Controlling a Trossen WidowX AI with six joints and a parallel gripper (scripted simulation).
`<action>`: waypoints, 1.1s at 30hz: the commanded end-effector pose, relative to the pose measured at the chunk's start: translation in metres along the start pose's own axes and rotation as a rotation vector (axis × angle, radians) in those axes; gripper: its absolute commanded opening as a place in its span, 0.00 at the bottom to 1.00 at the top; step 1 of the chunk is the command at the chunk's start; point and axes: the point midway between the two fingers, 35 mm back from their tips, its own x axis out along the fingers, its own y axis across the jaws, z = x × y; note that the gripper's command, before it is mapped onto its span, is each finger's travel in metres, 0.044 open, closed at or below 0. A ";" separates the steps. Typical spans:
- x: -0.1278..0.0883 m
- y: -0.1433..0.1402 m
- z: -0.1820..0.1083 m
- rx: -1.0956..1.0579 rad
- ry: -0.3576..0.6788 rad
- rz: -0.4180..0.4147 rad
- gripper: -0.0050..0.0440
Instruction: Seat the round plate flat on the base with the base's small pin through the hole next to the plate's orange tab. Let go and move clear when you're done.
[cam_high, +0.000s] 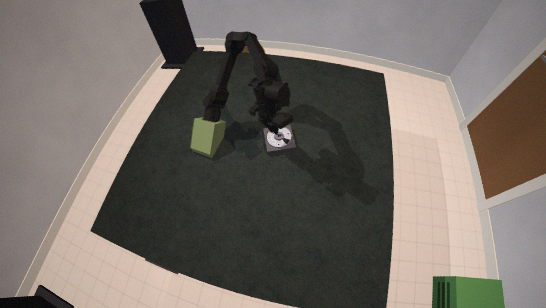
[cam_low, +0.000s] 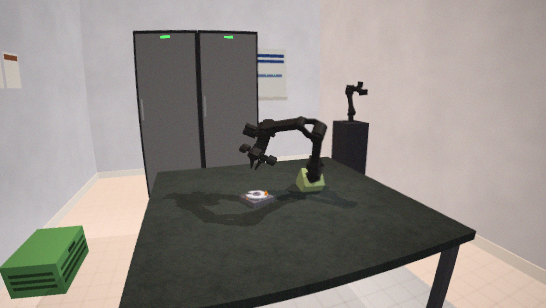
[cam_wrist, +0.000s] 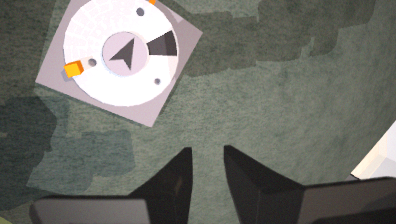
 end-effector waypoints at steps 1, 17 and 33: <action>-0.008 -0.004 0.005 0.125 -0.003 0.042 0.18; -0.039 0.018 0.029 0.939 0.099 0.347 0.10; -0.040 0.022 0.030 0.953 0.110 0.358 0.08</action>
